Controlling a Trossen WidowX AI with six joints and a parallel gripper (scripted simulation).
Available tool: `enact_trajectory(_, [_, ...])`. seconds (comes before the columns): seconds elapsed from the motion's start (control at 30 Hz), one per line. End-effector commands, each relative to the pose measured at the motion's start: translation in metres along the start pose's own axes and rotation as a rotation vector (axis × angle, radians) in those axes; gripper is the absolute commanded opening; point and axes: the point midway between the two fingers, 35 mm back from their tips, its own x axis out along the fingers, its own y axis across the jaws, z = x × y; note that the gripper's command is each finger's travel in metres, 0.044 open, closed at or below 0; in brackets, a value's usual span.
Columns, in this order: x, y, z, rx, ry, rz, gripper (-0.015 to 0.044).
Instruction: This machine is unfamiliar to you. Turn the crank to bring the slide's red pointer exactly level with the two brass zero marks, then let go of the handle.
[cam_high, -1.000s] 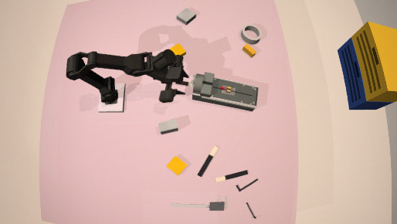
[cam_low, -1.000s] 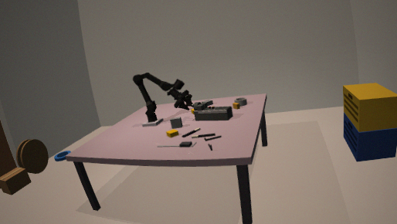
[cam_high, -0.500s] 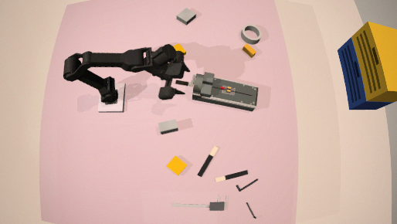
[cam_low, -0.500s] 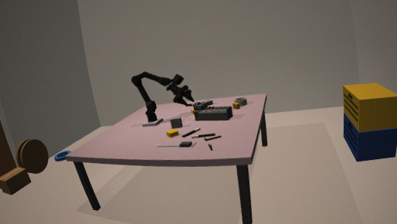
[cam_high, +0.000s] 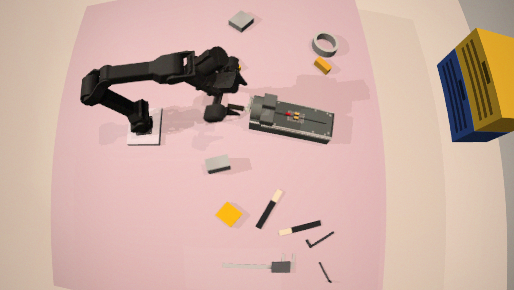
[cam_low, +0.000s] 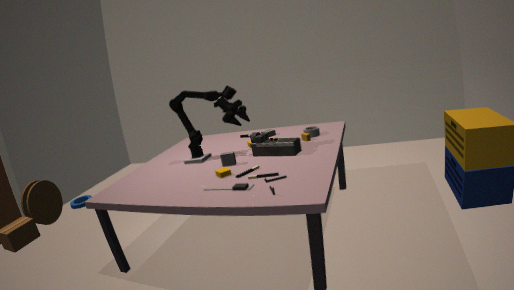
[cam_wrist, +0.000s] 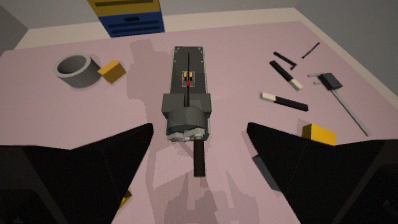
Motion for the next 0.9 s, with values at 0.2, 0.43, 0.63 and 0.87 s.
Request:
enact_trajectory(0.2, [0.010,0.006,0.034,-0.047,0.036,0.047,0.0440])
enact_trajectory(0.43, [0.035,0.008,0.062,-0.091,0.065,0.100,0.0440])
enact_trajectory(0.63, [0.059,0.007,0.084,-0.127,0.083,0.148,0.0440])
enact_trajectory(0.87, [0.080,0.004,0.099,-0.152,0.093,0.186,0.0440])
